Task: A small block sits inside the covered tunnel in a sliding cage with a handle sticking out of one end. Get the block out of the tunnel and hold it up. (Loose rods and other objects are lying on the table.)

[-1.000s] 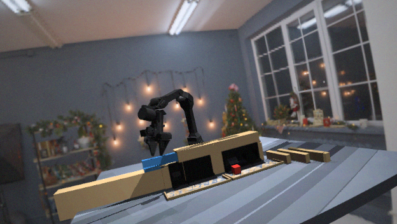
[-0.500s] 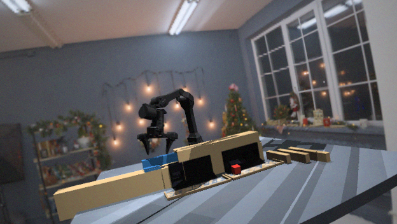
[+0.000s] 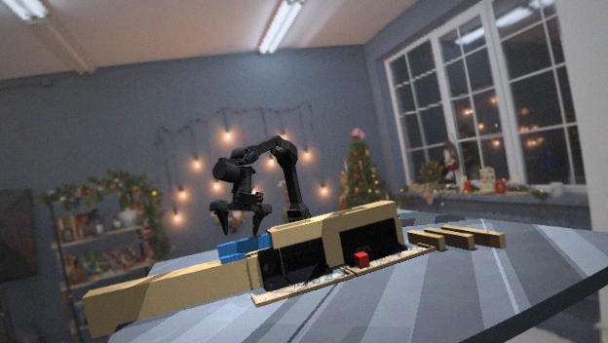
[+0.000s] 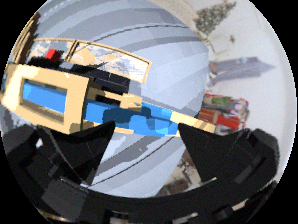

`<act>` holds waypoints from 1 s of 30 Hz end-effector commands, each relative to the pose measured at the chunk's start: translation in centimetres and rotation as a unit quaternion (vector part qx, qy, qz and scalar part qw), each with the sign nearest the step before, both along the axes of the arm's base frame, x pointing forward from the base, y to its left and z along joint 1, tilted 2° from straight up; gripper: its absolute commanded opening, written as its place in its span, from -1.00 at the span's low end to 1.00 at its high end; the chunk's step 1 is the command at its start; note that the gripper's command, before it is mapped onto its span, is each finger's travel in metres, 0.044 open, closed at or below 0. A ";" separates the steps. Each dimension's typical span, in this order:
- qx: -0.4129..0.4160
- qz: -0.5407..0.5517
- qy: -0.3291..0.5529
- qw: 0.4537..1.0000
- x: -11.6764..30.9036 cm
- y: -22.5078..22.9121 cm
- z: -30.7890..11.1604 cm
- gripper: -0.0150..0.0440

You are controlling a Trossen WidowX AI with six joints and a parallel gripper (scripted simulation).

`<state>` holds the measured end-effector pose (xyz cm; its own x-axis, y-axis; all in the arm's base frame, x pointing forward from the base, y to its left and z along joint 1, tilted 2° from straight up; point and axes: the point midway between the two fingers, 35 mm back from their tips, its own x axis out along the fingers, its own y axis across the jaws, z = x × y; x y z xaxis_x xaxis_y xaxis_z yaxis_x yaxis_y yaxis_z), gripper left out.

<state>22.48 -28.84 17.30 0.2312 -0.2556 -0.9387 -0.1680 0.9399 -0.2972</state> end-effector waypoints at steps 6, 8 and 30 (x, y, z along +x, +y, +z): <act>-0.099 0.505 0.127 0.848 0.3 1.3 -0.7 1.00; -0.108 0.547 0.137 0.819 0.3 1.4 -0.7 1.00; -0.114 0.574 0.143 0.798 0.4 1.5 -0.7 1.00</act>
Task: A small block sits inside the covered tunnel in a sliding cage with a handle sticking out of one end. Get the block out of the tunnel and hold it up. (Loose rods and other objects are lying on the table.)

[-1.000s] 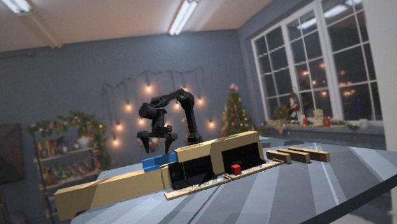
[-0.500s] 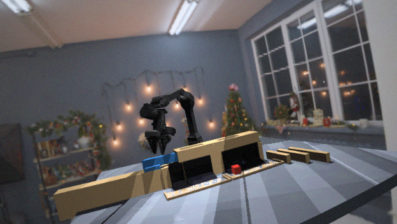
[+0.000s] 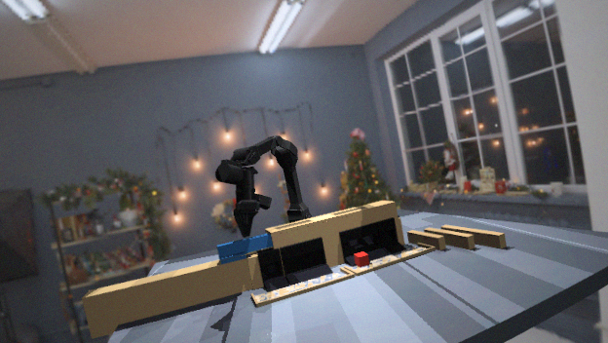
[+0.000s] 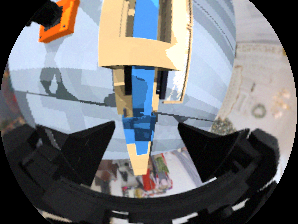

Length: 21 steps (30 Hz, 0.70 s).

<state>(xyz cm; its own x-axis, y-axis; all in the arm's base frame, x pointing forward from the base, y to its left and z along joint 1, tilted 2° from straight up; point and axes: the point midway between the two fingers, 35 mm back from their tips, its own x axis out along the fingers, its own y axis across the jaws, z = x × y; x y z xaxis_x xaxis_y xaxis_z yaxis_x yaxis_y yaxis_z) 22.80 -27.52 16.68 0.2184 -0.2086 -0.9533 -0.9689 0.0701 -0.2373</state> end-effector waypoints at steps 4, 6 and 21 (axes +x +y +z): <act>0.001 0.013 0.002 1.000 0.1 0.1 -0.4 1.00; 0.001 0.013 0.002 1.000 0.1 0.1 -0.6 1.00; 0.001 0.013 0.002 1.000 0.2 0.1 -3.1 1.00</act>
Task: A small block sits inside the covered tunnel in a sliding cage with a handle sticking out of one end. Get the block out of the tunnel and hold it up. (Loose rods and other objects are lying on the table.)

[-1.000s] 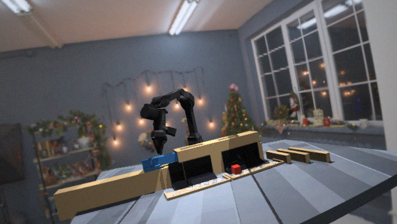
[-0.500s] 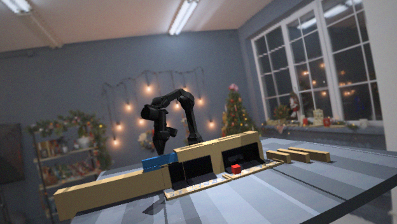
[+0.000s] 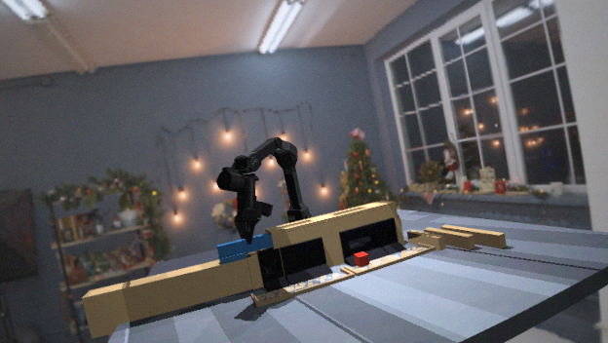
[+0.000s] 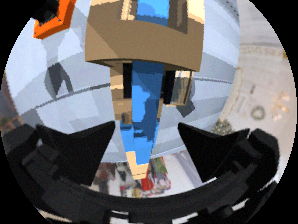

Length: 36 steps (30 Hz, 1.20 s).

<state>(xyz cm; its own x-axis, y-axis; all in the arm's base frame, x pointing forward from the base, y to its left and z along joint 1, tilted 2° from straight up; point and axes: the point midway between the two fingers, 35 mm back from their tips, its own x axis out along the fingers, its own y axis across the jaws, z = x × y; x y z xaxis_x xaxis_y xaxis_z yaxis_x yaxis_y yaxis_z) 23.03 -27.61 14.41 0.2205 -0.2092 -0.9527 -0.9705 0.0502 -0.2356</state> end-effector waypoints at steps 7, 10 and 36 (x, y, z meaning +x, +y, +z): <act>0.003 0.003 0.001 1.000 0.0 0.2 -1.8 1.00; 0.000 0.001 0.000 1.000 0.0 0.0 -1.1 0.73; 0.004 0.003 0.001 1.000 0.2 2.5 -1.7 -0.49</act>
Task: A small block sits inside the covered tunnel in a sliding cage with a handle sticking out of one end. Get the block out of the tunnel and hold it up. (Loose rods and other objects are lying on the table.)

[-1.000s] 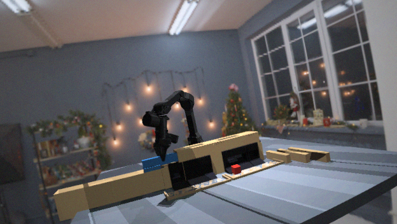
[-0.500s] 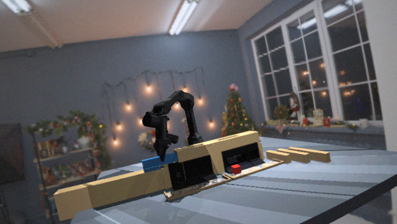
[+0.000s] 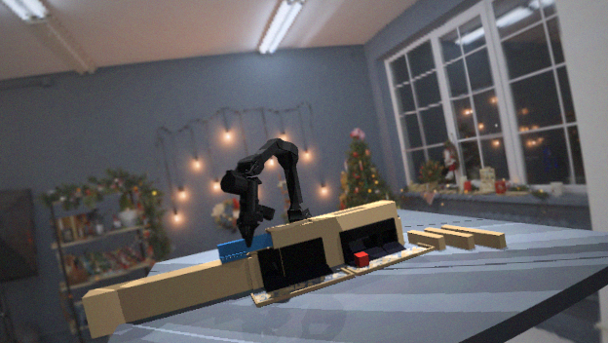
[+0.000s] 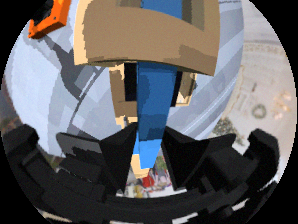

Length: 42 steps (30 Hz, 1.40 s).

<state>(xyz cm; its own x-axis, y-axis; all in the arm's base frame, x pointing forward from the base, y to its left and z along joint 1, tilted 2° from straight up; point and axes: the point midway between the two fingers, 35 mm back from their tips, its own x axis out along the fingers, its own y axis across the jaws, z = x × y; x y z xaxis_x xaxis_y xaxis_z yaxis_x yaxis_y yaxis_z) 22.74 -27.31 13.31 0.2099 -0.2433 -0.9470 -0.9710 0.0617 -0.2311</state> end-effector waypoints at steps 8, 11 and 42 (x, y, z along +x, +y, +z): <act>0.020 0.013 -0.002 1.000 0.5 2.6 -0.8 -0.49; 0.020 0.013 -0.002 1.000 0.5 2.6 -0.8 -0.49; 0.019 0.013 -0.002 1.000 0.1 -0.1 2.7 1.00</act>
